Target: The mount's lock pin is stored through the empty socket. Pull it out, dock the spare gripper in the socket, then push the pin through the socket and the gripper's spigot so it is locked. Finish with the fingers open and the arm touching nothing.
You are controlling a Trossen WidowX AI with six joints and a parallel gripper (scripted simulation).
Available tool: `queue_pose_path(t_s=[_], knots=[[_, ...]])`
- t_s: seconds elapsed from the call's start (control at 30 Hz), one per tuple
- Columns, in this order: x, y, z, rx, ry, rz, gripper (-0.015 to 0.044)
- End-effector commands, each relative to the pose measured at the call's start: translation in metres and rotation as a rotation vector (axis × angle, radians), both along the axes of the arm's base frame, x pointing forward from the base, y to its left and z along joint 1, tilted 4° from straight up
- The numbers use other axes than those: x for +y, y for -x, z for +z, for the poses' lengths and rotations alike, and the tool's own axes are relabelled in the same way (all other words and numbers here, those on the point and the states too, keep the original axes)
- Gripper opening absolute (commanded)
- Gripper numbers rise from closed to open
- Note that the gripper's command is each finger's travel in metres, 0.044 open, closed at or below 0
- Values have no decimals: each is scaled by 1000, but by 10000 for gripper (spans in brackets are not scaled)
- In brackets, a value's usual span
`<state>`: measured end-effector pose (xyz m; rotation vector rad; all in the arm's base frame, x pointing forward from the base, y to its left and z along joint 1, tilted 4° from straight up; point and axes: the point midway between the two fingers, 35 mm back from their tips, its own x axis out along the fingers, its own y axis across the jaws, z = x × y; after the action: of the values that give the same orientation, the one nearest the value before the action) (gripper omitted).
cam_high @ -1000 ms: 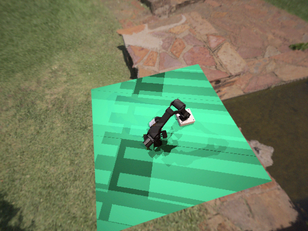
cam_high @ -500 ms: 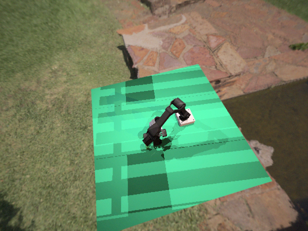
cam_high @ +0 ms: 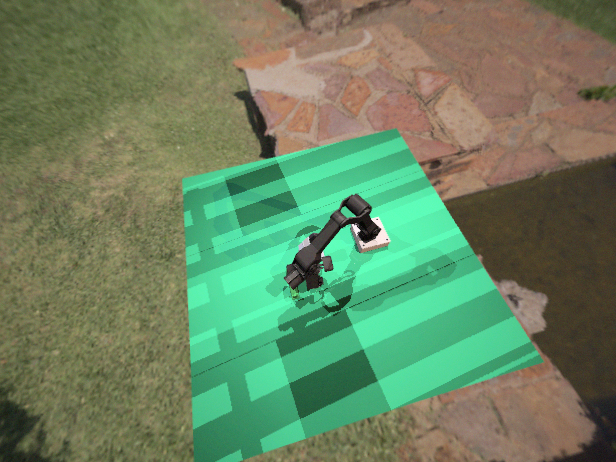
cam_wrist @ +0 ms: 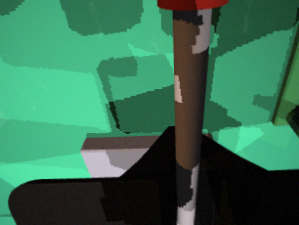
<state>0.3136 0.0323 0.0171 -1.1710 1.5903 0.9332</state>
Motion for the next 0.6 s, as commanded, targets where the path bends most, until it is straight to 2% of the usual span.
queue_pose_path(t_s=[0.0,0.57], knots=[[-3,0,0,0,1,2,0],[-14,3,1,3,-2,1,0]])
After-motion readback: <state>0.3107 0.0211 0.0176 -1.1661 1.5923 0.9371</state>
